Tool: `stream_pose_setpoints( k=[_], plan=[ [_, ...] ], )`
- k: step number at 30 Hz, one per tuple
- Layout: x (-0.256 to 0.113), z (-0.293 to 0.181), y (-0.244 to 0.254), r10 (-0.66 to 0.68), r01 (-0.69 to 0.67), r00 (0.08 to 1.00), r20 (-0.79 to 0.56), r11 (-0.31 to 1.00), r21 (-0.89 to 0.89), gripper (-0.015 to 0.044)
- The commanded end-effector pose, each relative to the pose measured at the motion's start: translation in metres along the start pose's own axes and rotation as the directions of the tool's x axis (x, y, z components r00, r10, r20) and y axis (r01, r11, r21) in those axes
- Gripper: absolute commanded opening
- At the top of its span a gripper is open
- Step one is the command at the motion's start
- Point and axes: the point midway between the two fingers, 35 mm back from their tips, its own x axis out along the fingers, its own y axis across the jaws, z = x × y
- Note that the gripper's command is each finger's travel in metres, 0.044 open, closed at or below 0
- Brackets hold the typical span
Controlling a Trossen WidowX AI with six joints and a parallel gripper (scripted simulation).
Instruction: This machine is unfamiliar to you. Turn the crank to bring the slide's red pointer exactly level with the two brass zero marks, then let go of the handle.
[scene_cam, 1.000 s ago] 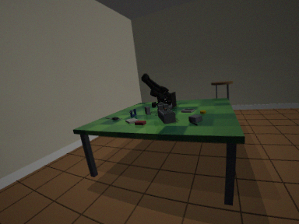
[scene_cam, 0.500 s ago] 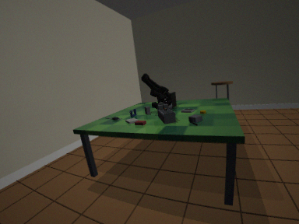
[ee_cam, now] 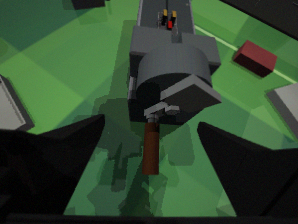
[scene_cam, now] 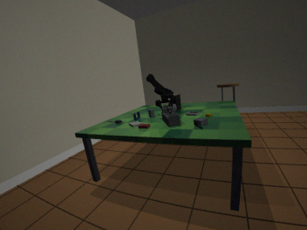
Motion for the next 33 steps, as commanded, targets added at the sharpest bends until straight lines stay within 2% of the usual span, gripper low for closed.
stream_pose_setpoints(
  k=[1, 14, 33],
  plan=[
    [-0.008, 0.007, -0.002, -0.005, 0.005, 1.0, -0.006, 1.0, 0.007, 0.044],
    [-0.08, 0.082, 0.0, 0.004, -0.004, 1.0, 0.001, 1.0, 0.003, 0.044],
    [-0.018, 0.153, -0.01, -0.136, 0.139, 0.99, -0.03, 0.955, 0.262, 0.044]
  ],
)
